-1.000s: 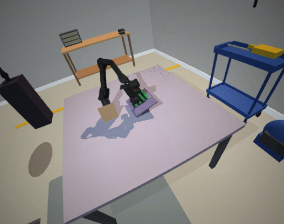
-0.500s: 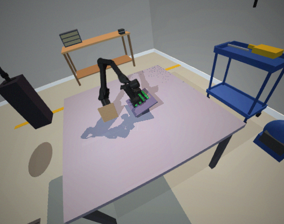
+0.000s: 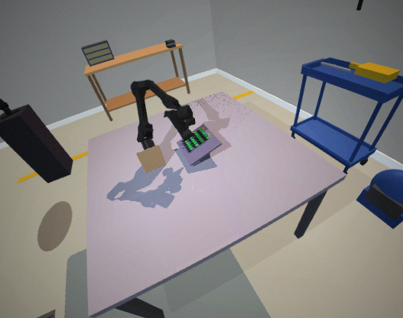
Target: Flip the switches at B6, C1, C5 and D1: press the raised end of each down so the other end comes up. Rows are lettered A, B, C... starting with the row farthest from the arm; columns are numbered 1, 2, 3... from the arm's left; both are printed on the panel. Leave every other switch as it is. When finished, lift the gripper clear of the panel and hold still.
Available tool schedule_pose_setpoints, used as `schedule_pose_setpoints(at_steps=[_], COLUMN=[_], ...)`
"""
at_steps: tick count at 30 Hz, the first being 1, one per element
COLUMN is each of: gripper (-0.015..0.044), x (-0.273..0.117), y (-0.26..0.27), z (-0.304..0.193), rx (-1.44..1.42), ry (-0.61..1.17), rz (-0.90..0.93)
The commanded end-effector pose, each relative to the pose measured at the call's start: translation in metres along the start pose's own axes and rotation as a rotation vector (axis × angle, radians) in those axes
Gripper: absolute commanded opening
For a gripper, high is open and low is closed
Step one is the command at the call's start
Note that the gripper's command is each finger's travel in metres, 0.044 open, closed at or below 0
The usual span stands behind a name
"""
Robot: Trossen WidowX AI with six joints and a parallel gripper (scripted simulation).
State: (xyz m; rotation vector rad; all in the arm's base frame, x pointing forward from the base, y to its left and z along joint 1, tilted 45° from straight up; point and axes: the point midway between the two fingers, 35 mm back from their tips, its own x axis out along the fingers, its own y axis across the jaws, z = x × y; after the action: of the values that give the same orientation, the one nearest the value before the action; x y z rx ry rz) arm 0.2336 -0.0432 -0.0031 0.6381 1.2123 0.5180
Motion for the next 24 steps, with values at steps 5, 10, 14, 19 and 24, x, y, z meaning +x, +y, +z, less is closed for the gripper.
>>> schedule_pose_setpoints(at_steps=[5,10,14,19,24], gripper=[0.0000,0.0000,0.0000,0.0000,0.0000], x=[-0.010,-0.009,-0.008,-0.006,0.026], y=[0.034,0.075,0.092,0.092,0.093], z=[-0.009,-0.029,-0.041,-0.041,-0.042], rx=[-0.005,-0.003,-0.003,-0.003,-0.003], ry=[0.009,0.010,0.010,0.009,-0.016], rz=[-0.002,0.001,0.005,0.005,0.006])
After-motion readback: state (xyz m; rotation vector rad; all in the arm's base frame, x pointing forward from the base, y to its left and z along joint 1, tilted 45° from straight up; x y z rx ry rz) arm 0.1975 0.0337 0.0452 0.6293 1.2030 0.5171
